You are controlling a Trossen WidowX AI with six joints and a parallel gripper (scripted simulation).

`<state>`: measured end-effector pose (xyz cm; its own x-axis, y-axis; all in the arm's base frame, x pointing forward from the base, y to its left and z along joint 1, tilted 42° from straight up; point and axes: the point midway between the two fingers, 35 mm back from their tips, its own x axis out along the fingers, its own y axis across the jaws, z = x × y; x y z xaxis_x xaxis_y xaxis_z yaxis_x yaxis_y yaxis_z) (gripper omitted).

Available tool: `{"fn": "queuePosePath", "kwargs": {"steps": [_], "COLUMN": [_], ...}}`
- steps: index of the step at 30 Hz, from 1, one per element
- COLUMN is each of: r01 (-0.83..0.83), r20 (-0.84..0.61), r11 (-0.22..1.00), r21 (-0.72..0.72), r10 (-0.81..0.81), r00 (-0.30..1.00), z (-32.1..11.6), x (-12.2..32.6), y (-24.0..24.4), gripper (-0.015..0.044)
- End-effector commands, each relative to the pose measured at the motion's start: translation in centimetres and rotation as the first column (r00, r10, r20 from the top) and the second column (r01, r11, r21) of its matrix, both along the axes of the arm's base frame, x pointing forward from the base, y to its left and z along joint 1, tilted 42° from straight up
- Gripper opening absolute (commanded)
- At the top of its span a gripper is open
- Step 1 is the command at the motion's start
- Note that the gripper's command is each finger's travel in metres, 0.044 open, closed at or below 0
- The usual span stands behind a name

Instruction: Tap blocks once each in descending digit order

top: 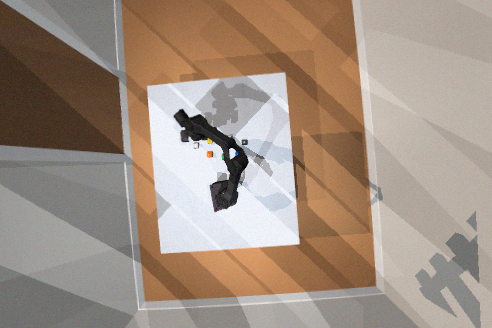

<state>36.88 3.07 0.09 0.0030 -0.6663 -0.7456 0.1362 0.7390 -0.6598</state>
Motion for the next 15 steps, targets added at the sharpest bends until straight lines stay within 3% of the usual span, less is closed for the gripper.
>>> {"fn": "queuePosePath", "kwargs": {"steps": [1,8,15], "r01": [0.016,0.016,0.016], "r20": [-0.007,-0.011,-0.011], "r11": [1.000,1.000,1.000], "r21": [0.004,0.004,0.004], "r10": [-0.016,-0.016,-0.016], "r00": [1.000,1.000,1.000], "z": [0.3,-0.4,-0.5], "x": [-0.9,-8.3,-9.1], "y": [0.4,1.2,1.2], "gripper": [0.0020,0.0020,0.0020]}}
